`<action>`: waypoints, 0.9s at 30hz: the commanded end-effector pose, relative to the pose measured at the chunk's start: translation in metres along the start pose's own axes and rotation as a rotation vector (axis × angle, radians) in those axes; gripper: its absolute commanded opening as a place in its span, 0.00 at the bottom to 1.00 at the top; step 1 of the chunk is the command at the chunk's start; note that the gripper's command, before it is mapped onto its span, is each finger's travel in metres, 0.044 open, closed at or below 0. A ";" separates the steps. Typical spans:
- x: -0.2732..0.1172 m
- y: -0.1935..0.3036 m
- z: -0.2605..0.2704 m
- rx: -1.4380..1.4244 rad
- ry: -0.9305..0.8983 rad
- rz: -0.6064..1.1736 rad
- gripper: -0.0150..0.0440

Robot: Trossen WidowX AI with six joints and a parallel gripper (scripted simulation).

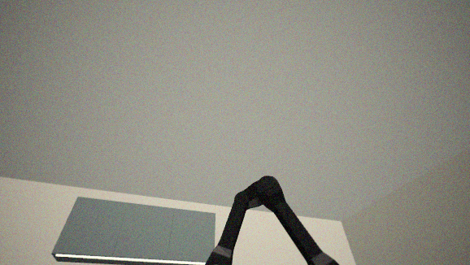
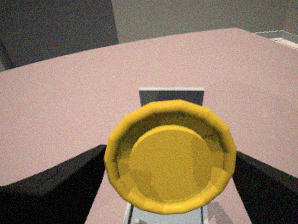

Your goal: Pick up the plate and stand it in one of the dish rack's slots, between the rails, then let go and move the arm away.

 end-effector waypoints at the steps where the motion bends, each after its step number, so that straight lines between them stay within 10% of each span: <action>1: 0.000 0.011 0.006 -0.089 0.030 -0.077 0.25; 27: 0.001 0.034 0.016 -0.345 0.158 -0.225 0.25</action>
Point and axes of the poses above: the point midway between the two fingers, 35 mm back from their tips, its own x axis out along the fingers, its own z axis across the jaws, y = z × x, the point moved 10 cm from there along -x, back along the fingers, and after that the axes turned 4 degrees about -x, right-handed, at the moved point
